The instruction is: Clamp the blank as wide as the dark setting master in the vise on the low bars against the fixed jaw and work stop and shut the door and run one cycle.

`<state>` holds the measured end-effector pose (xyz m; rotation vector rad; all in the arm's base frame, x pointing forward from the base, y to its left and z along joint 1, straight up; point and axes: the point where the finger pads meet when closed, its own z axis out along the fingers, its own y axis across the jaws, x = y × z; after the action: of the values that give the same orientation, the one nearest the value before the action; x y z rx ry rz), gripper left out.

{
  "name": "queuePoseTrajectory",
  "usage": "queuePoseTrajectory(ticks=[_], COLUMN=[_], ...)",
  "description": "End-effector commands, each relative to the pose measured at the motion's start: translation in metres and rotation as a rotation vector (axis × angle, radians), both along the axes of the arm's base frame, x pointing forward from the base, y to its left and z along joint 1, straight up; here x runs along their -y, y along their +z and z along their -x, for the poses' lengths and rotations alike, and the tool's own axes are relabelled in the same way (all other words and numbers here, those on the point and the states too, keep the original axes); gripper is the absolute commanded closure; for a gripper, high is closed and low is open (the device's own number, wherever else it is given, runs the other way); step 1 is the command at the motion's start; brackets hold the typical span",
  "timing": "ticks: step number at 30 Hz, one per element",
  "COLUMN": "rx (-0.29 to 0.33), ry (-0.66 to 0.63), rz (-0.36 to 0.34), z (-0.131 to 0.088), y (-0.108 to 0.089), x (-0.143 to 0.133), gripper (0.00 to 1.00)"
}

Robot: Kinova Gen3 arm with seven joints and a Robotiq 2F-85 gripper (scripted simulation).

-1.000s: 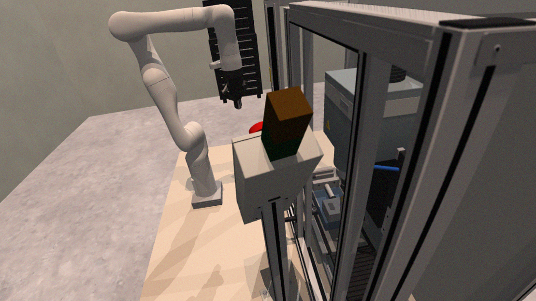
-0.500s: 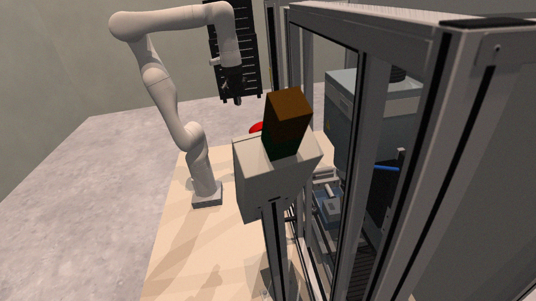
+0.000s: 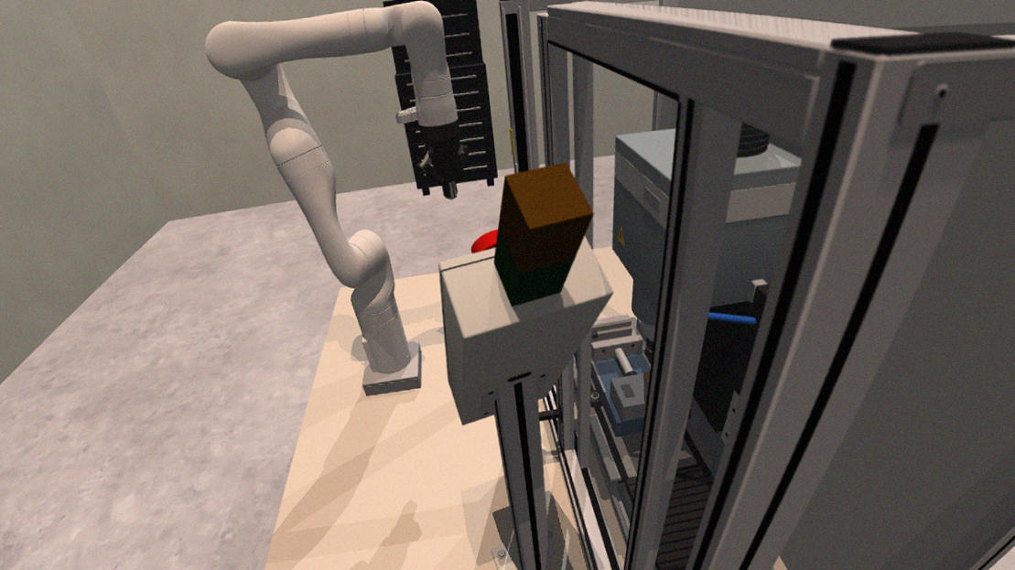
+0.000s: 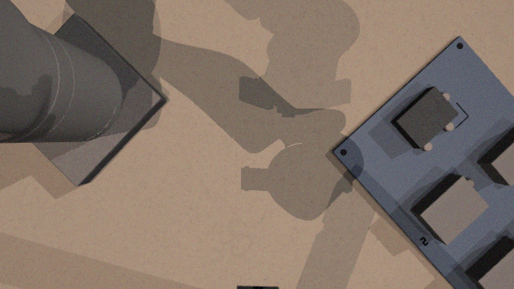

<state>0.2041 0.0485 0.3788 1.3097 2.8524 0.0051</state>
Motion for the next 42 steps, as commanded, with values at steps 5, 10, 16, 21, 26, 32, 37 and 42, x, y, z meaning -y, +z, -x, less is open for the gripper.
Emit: queuePoseTrajectory(ticks=[5, 10, 16, 21, 26, 32, 37, 42], rx=[-0.002, -0.002, -0.002, -0.002, -0.002, -0.001, -0.002, -0.002], ry=[0.000, 0.000, 0.230, 0.230, 0.230, 0.244, 0.250, 0.250], rz=[-0.002, -0.002, -0.001, -0.001, -0.001, -0.001, -0.001, -0.001], z=[0.0020, 0.0020, 0.0020, 0.0020, 0.0020, 0.0022, 0.0026, 0.0026], y=[0.0017, 0.0017, 0.0017, 0.0017, 0.0017, 0.0018, 0.0019, 0.0019], x=[-0.0024, -0.0024, -0.0024, -0.0024, -0.0024, -0.0024, -0.0024, -0.0024], gripper=[0.90, 0.90, 0.90, 0.90, 0.90, 0.90, 0.90, 0.90])
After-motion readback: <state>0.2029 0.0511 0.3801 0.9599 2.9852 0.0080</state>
